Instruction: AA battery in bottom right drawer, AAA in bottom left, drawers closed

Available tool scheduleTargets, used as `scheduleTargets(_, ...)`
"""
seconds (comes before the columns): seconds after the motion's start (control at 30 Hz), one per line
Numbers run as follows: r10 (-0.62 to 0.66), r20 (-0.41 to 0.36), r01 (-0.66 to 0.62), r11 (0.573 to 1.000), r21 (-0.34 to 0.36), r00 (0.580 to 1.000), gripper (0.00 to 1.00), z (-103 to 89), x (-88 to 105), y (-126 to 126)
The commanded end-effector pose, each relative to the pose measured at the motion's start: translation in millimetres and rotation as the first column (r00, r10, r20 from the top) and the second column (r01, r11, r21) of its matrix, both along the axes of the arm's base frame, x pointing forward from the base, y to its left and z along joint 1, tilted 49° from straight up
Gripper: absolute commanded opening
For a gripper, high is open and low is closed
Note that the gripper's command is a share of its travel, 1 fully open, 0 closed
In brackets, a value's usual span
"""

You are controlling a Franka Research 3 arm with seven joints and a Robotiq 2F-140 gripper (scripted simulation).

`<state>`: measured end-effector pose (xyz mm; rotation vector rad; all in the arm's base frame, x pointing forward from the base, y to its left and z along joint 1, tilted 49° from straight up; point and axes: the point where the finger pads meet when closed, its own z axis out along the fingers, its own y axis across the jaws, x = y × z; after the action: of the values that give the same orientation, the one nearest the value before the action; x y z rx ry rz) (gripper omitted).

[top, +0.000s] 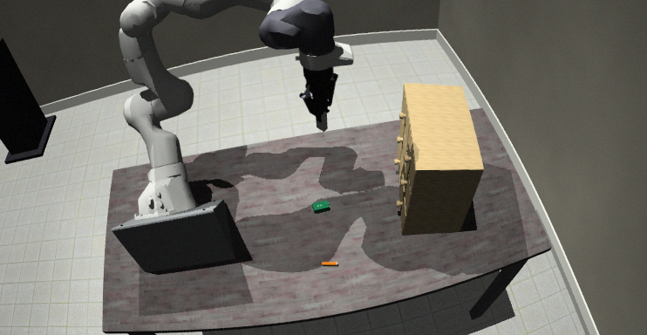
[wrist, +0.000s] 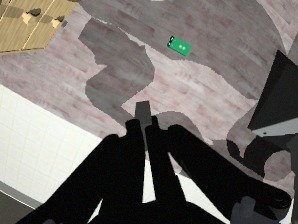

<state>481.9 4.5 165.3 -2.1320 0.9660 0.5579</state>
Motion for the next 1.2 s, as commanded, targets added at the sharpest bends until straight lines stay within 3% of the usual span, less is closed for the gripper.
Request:
scheduleTargets(0.0,0.015,0.019,-0.015,1.000,-0.003,1.000,0.00,-1.3,-0.1,-0.5)
scheduleTargets(0.13,0.015,0.019,-0.015,1.000,-0.003,1.000,0.00,-1.3,-0.1,-0.5)
scheduleTargets(0.17,0.091,0.106,-0.092,0.996,0.002,0.990,0.00,2.7,1.0,3.4)
scheduleTargets(0.77,0.091,0.106,-0.092,0.996,0.002,0.990,0.00,2.7,1.0,3.4)
scheduleTargets(0.8,0.158,0.183,-0.160,0.987,0.000,0.970,0.00,6.1,1.9,7.0)
scheduleTargets(1.17,0.158,0.183,-0.160,0.987,0.000,0.970,0.00,6.1,1.9,7.0)
